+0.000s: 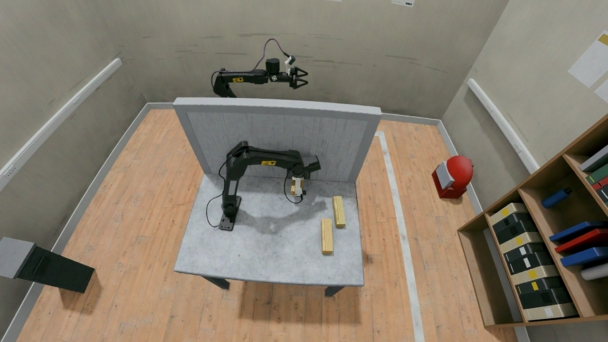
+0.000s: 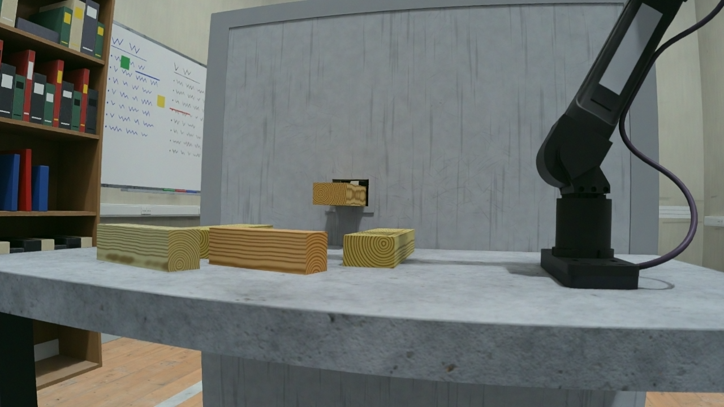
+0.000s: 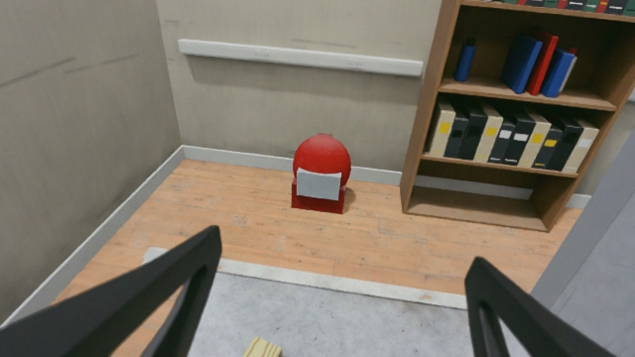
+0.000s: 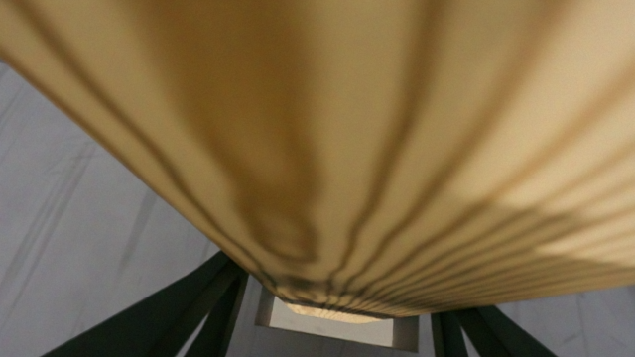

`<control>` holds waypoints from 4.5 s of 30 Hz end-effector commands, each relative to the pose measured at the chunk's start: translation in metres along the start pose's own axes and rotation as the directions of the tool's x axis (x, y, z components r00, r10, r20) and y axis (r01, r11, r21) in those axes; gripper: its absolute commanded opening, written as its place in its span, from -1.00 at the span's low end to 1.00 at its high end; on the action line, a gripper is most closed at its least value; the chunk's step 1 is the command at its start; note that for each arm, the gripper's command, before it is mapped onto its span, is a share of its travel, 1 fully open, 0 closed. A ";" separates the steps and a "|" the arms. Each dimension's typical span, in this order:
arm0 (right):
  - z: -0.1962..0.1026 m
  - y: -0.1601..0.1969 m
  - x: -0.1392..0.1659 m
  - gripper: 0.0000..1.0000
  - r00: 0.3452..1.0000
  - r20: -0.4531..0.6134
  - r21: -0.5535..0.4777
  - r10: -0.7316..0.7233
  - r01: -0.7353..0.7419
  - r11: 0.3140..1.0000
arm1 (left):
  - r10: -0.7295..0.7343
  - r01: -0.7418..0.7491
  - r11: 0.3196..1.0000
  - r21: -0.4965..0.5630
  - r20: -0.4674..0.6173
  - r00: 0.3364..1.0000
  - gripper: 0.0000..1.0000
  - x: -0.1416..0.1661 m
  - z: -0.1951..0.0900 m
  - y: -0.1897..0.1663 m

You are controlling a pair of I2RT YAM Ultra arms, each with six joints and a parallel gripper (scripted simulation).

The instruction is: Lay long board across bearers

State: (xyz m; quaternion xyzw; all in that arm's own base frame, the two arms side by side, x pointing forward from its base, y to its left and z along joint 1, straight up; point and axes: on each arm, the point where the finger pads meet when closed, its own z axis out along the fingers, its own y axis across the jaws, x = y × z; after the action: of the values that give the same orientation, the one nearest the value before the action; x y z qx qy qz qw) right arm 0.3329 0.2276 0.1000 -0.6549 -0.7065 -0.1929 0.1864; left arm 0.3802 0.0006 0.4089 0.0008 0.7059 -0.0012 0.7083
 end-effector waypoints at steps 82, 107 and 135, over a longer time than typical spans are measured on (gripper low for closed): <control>-0.078 -0.005 -0.045 0.50 0.995 -0.098 0.049 -0.037 0.042 0.998 | 0.009 -0.009 1.000 0.004 0.033 0.999 1.00 -0.013 -0.010 -0.003; -0.080 0.002 -0.083 0.50 0.994 -0.110 0.003 0.006 -0.006 1.000 | 0.009 -0.009 1.000 0.004 0.033 0.999 1.00 -0.013 -0.010 -0.003; -0.032 -0.001 -0.076 0.50 0.992 -0.122 0.017 0.013 -0.011 1.000 | 0.009 -0.009 1.000 0.004 0.033 0.999 1.00 -0.013 -0.010 -0.003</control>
State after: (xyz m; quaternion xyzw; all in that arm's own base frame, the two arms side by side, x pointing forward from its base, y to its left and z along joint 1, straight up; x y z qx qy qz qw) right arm 0.3349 0.1367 0.0925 -0.6477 -0.6920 -0.2166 0.2339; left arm 0.3802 0.0006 0.4089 0.0008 0.7059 -0.0012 0.7083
